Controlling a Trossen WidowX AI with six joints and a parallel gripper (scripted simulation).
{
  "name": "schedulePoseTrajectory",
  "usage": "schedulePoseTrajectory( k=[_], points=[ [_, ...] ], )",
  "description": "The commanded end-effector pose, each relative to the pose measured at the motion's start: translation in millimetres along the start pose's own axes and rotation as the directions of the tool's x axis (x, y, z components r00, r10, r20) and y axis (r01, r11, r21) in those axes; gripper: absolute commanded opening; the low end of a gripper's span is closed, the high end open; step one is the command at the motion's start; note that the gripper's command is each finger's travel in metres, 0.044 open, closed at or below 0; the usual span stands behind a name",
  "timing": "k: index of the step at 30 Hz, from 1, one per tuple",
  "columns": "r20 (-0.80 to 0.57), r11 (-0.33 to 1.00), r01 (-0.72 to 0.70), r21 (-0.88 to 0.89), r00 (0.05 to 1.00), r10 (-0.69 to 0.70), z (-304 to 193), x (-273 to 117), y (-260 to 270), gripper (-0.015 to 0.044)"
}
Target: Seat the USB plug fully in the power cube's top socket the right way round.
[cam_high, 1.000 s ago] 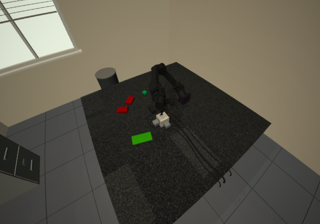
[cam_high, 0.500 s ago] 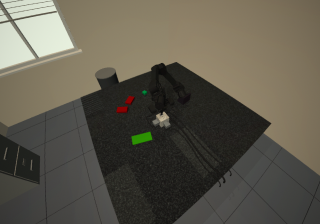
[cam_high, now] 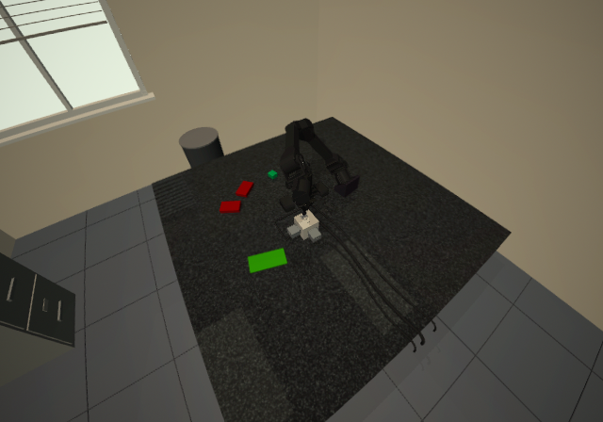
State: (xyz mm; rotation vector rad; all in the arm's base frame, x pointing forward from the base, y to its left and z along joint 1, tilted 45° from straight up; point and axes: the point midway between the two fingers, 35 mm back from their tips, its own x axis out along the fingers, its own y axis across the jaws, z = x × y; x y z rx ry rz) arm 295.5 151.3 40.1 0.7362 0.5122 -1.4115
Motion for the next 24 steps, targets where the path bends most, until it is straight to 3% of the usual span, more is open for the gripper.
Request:
schedulePoseTrajectory(
  k=[1, 24],
  points=[
    [-0.003, 1.0, 0.001, 0.002, 1.0, -0.001, -1, -3, 0, 0.0],
    [-0.003, 1.0, 0.002, 0.002, 1.0, -0.002, -1, -19, 0, 0.0]
  ],
)
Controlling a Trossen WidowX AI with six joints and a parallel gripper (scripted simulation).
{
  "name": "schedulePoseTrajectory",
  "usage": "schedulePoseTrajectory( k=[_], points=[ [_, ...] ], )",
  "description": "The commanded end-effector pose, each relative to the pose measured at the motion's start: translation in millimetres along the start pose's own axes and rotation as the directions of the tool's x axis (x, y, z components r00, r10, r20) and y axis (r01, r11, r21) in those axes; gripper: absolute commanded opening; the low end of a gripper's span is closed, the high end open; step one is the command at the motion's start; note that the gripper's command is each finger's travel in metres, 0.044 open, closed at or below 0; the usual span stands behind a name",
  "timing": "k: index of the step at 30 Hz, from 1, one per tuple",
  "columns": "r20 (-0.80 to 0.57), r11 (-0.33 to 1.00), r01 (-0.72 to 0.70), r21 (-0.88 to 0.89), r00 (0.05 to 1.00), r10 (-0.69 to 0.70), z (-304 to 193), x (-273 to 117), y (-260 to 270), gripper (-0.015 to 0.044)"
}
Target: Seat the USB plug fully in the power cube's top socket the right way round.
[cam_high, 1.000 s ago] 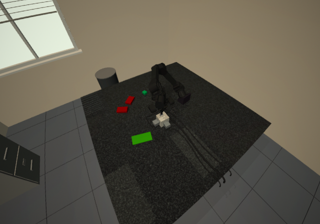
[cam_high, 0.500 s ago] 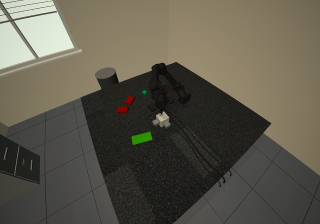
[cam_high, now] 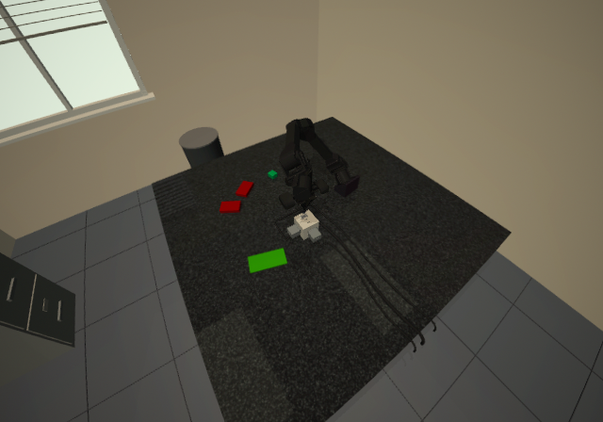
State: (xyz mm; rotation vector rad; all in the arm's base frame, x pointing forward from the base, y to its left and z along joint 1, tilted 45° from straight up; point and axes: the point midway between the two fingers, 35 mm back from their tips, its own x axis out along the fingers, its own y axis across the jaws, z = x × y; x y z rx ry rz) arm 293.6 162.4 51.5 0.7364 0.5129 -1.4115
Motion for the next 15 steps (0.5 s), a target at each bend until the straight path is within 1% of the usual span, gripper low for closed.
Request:
schedulePoseTrajectory(
  k=[1, 7, 15],
  points=[
    [-0.002, 1.0, 0.001, 0.002, 1.0, -0.001, -0.6, -3.3, -0.3, 0.0],
    [-0.001, 0.998, 0.0, -0.059, 1.0, 0.0, -0.2, -1.4, -0.1, 0.0],
    [0.0, 0.962, 0.0, -0.272, 1.0, 0.0, 0.0, -0.7, 0.0, 0.0]
  ],
)
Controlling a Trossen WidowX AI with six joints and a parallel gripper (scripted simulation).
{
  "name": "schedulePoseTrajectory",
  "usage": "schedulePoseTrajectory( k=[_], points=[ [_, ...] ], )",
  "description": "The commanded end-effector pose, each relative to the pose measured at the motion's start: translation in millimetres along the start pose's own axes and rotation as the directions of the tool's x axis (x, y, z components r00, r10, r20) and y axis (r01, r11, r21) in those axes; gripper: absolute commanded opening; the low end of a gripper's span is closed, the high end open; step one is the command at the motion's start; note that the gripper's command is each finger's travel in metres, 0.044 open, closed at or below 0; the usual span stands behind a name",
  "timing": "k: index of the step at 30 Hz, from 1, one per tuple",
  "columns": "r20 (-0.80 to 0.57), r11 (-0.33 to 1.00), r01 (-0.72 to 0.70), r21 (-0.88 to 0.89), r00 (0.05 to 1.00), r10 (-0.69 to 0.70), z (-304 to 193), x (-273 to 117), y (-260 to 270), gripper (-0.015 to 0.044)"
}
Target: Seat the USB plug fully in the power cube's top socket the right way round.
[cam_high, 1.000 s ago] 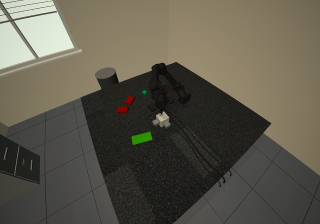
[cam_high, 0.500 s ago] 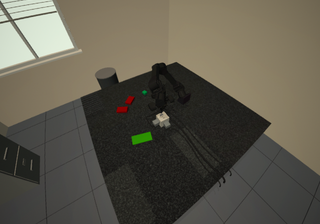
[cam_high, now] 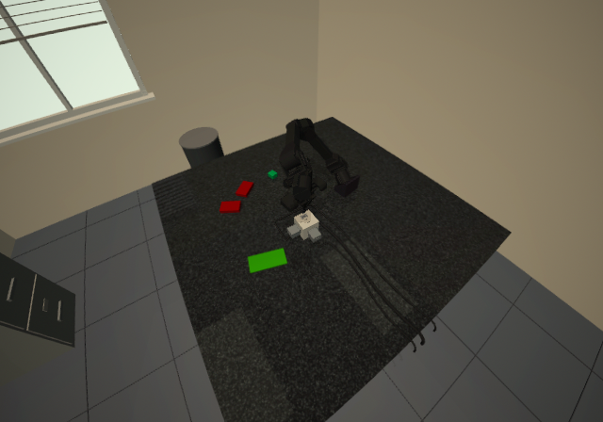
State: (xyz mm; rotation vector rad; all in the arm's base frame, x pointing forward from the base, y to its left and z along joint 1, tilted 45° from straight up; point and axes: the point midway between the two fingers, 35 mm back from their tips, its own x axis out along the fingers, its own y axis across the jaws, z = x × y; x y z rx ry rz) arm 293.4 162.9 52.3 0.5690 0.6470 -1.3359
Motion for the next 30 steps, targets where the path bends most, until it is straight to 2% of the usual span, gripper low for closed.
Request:
schedulePoseTrajectory(
  k=[1, 15, 30],
  points=[
    [-0.001, 0.995, -0.001, -0.095, 1.0, 0.0, -0.3, 0.2, 0.1, 0.0],
    [-0.001, 0.896, -0.001, -0.445, 1.0, 0.001, -0.2, 0.2, 0.1, 0.0],
    [-0.001, 0.657, -0.001, -0.754, 1.0, 0.001, -0.2, 0.2, 0.1, 0.0]
  ],
)
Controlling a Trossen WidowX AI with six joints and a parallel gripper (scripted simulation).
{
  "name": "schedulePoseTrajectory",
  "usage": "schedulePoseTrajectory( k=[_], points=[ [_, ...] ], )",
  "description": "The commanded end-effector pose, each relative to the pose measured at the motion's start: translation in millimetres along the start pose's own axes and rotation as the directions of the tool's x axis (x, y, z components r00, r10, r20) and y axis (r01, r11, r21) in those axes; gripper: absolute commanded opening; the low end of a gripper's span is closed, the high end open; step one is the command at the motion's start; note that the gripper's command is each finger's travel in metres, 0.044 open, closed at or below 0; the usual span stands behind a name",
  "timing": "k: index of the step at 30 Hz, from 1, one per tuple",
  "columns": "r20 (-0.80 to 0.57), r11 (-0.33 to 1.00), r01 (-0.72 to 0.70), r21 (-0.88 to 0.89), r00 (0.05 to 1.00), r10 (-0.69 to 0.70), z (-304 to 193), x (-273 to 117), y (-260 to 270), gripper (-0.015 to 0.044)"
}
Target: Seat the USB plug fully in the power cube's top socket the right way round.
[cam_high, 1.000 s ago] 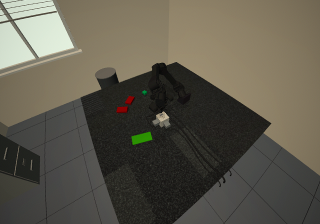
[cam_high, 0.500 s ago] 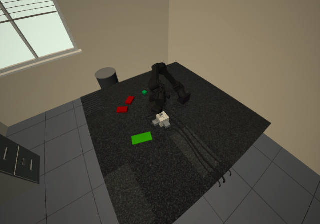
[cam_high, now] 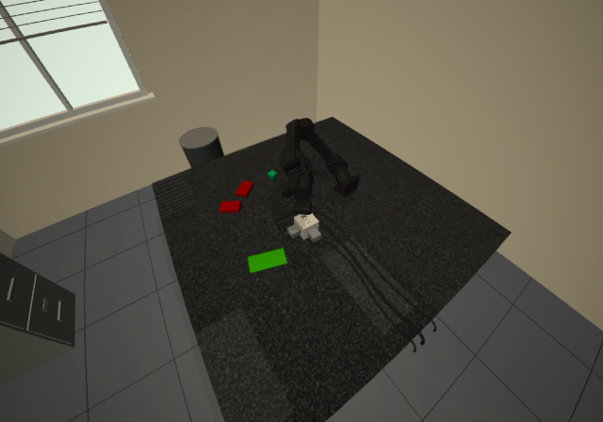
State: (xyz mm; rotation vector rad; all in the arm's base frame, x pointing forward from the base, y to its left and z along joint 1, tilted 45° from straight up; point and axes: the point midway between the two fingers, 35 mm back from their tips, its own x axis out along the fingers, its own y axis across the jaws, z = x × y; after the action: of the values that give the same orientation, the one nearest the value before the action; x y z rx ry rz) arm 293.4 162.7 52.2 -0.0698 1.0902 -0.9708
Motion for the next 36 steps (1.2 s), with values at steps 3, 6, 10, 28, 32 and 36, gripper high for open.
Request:
schedulePoseTrajectory(
  k=[3, 6, 10, 28, 32, 36],
  points=[
    [0.0, 0.989, -0.002, -0.147, 1.0, 0.002, 0.0, 0.0, 0.3, 0.0],
    [0.0, 0.975, -0.002, -0.224, 1.0, 0.002, 0.0, 0.0, 0.3, 0.0],
    [0.0, 0.946, -0.002, -0.325, 1.0, 0.002, 0.0, 0.0, 0.3, 0.0],
    [0.0, 0.695, -0.002, -0.719, 1.0, 0.002, 0.0, -0.1, 0.3, 0.0],
    [0.0, 0.617, -0.002, -0.787, 1.0, 0.002, 0.0, -0.1, 0.3, 0.0],
    [0.0, 0.531, -0.001, -0.847, 1.0, 0.002, 0.0, -0.1, 0.3, 0.0]
  ],
)
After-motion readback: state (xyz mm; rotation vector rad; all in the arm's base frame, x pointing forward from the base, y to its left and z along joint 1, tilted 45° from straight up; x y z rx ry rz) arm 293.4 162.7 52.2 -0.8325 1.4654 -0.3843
